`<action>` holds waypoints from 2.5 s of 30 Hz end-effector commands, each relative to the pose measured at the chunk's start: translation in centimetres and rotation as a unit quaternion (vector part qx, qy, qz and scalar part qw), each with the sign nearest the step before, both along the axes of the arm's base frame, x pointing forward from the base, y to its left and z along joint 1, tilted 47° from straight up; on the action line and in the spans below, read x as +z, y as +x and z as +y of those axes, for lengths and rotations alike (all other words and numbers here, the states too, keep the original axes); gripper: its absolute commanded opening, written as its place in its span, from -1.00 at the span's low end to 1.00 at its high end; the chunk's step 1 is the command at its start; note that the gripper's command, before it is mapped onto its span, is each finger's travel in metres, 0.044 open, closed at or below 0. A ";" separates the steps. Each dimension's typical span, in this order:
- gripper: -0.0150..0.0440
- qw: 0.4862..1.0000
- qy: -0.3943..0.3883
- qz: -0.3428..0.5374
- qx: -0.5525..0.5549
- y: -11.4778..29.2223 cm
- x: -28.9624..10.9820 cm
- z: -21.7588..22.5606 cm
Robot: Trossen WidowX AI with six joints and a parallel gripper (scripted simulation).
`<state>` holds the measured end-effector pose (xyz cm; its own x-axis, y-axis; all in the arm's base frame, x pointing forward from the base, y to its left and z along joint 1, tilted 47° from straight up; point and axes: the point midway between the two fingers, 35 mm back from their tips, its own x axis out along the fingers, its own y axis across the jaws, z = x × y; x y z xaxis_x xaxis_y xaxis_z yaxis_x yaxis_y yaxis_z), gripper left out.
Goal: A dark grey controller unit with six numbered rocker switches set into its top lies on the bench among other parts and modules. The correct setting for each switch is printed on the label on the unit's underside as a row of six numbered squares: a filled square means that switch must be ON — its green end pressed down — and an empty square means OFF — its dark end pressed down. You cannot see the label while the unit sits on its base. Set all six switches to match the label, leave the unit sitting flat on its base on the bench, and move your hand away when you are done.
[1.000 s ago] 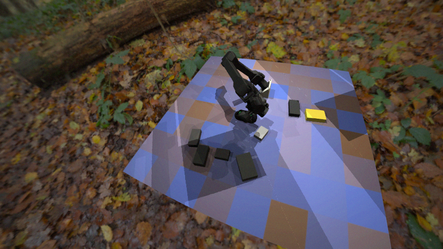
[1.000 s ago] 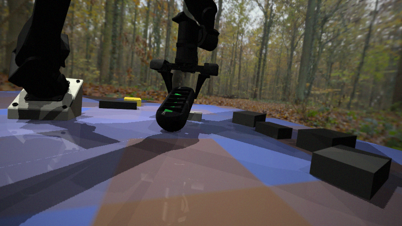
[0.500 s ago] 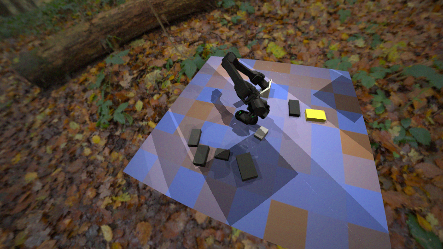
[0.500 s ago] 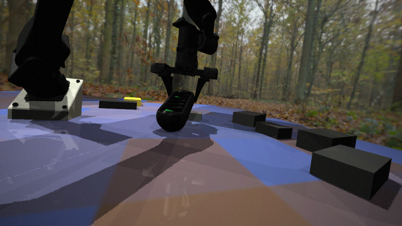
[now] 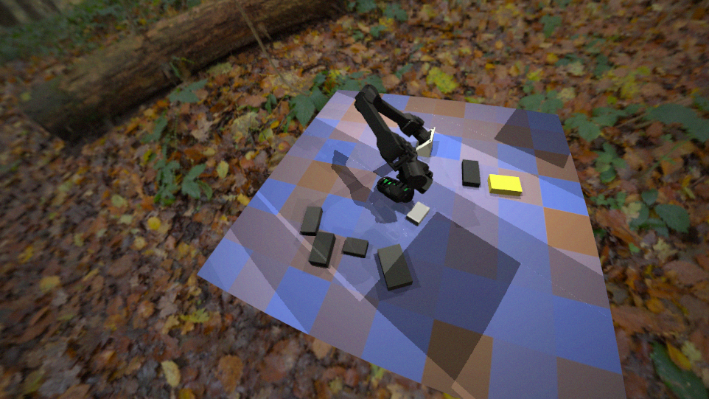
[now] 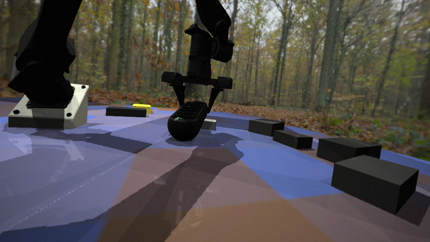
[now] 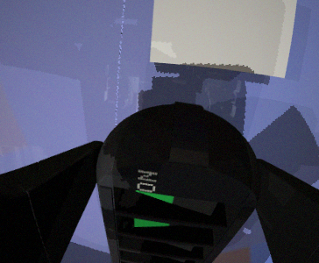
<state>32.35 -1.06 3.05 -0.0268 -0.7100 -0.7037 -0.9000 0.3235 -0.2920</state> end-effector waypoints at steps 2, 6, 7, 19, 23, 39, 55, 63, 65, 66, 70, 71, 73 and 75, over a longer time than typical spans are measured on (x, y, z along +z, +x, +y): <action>0.65 1.000 -0.009 0.007 -0.001 -0.2 -0.4 -0.8; 0.65 1.000 -0.009 0.007 -0.001 -0.1 -0.6 -0.9; 0.65 1.000 -0.009 0.007 -0.001 -0.1 -0.7 -0.9; 0.65 1.000 -0.009 0.007 -0.001 0.0 -1.5 -1.3; 0.65 1.000 -0.009 0.007 -0.001 0.0 -1.8 -1.5; 0.65 1.000 -0.009 0.006 -0.001 0.1 -2.6 -2.0; 1.00 1.000 -0.002 0.002 -0.002 0.2 -2.6 -1.6; 1.00 1.000 -0.002 0.003 -0.002 -2.1 3.9 -2.4; 1.00 1.000 -0.002 0.003 -0.002 -2.2 4.1 -2.4; 1.00 1.000 -0.002 0.003 -0.002 -2.2 4.1 -2.4; 1.00 1.000 -0.002 0.003 -0.002 -2.2 4.1 -2.4; 1.00 1.000 -0.002 0.003 -0.002 -2.2 4.1 -2.4; 1.00 1.000 -0.002 0.003 -0.002 -2.2 4.1 -2.4; 1.00 1.000 -0.002 0.003 -0.002 -2.2 4.1 -2.4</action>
